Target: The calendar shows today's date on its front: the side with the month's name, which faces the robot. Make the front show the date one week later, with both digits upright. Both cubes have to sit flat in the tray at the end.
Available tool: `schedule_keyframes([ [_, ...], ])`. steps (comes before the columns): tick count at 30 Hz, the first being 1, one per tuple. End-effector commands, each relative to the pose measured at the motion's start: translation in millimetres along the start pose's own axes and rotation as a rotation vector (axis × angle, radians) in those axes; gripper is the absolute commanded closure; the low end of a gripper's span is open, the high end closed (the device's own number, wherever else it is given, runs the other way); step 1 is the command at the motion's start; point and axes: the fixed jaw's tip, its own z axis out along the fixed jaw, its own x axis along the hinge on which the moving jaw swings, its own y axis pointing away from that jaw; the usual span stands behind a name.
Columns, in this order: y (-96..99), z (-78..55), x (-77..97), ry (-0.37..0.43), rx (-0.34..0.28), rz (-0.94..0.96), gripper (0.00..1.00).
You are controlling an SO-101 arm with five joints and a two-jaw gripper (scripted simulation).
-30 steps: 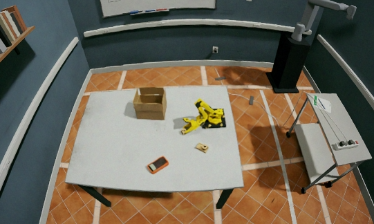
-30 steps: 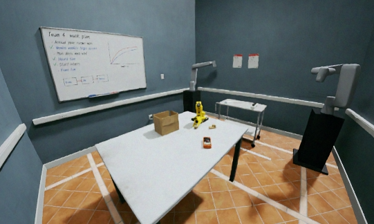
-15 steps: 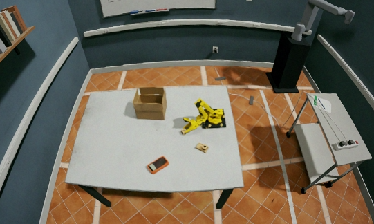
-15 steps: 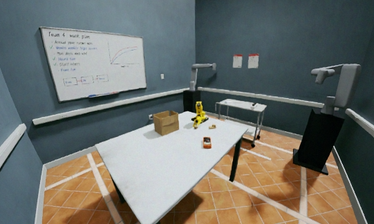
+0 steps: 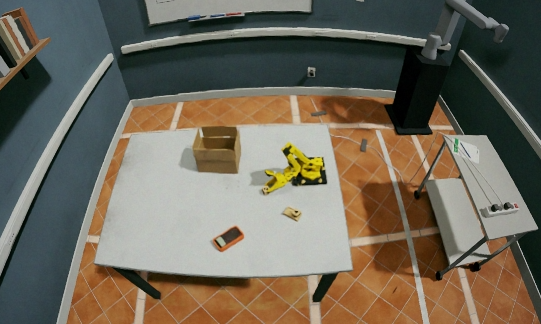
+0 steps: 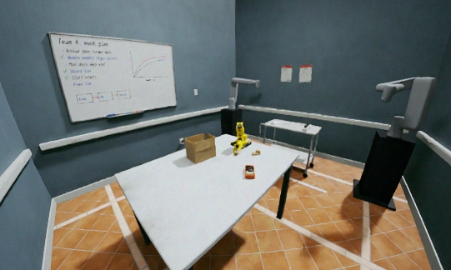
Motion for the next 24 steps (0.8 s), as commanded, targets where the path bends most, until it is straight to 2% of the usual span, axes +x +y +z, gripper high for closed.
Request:
schedule_keyframes([
  [1,15.4,-9.2,-22.6,-0.078,-0.103,0.168,0.65],
  [12,15.7,-8.3,-22.9,-0.077,-0.102,0.169,0.65],
  [24,33.8,-6.1,-52.3,-0.171,-0.186,0.371,0.65],
])
